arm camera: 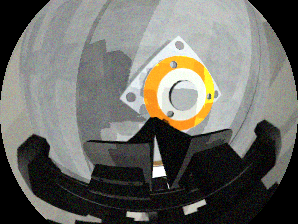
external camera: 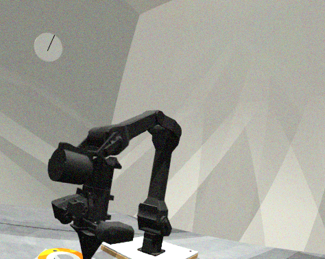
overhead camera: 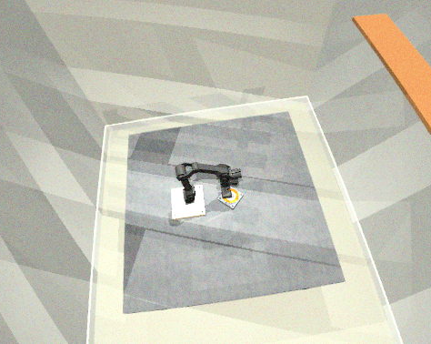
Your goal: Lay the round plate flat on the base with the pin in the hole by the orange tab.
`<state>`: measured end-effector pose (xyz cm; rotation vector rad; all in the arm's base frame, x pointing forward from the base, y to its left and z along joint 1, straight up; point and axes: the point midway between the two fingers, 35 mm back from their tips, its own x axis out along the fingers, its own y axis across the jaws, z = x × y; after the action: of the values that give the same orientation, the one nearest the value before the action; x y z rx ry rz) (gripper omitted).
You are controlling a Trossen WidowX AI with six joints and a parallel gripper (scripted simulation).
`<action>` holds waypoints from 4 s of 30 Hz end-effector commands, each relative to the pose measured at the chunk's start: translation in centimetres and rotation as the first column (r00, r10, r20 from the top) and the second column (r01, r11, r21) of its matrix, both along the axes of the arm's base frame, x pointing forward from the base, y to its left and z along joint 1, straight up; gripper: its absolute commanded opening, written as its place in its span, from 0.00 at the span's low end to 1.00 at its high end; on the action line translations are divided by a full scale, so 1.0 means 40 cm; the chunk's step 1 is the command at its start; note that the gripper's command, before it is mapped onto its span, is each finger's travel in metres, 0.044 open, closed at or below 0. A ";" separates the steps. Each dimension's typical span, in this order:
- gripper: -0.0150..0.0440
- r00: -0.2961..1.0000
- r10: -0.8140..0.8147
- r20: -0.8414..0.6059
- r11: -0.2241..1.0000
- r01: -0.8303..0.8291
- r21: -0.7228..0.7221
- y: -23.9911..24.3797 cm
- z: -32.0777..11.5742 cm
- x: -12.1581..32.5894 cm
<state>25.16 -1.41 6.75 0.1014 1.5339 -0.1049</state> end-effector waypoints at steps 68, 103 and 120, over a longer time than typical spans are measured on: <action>0.25 1.000 -0.004 -0.008 1.000 0.004 0.001 -0.110 -0.016 -0.079; 0.25 1.000 -0.004 -0.008 1.000 0.004 0.001 -0.117 -0.016 -0.079; 0.25 1.000 -0.004 -0.008 1.000 0.004 0.001 -0.119 -0.016 -0.079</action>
<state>22.08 -5.33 6.12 0.1178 1.5409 -0.0735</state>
